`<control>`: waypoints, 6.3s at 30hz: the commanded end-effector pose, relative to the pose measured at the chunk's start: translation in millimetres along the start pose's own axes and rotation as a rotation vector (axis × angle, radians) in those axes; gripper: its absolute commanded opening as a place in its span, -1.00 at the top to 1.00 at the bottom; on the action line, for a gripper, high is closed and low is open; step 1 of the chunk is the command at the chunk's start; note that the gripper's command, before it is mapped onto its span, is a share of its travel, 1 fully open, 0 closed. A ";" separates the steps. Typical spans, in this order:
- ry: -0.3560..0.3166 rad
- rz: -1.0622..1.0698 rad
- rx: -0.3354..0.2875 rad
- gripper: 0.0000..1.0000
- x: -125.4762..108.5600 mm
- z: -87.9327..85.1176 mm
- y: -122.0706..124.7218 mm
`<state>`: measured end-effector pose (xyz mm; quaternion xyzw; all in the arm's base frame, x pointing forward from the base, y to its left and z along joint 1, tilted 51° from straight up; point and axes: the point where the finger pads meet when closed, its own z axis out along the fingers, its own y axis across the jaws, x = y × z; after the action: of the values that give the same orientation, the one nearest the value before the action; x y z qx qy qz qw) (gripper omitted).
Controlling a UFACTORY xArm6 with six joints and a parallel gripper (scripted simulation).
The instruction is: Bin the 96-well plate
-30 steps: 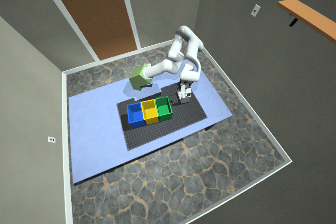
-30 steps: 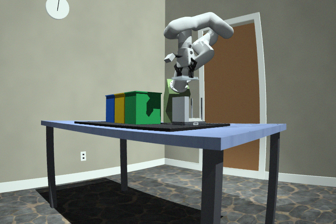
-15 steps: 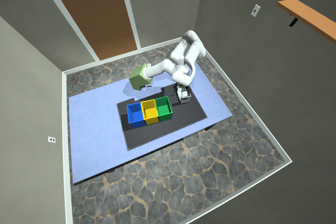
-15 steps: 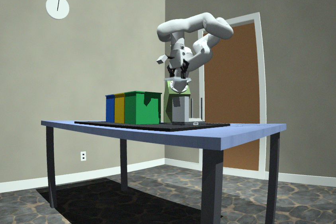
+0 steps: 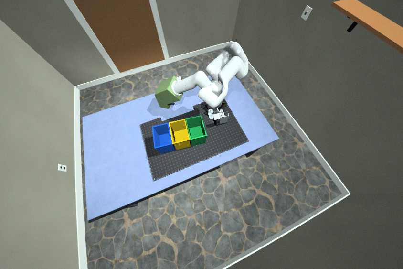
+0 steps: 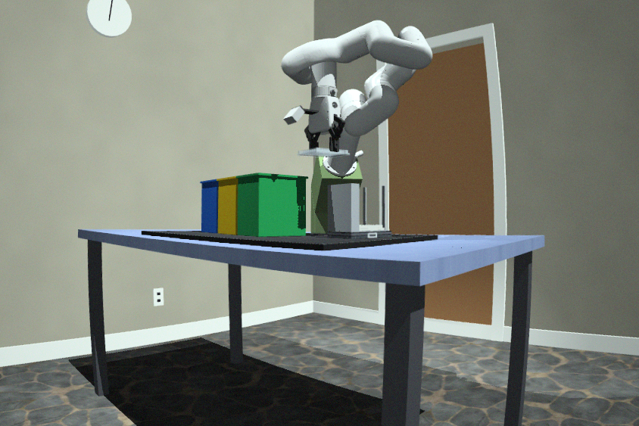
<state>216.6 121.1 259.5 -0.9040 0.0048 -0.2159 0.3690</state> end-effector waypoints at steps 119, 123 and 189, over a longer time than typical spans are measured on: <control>0.001 -0.003 0.005 1.00 74.1 30.1 156.3; 0.001 -0.003 0.005 1.00 74.1 30.0 156.3; 0.001 -0.003 0.005 1.00 74.0 39.2 156.1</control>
<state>322.1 21.4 158.6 -0.9030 0.0031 -0.2160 0.3714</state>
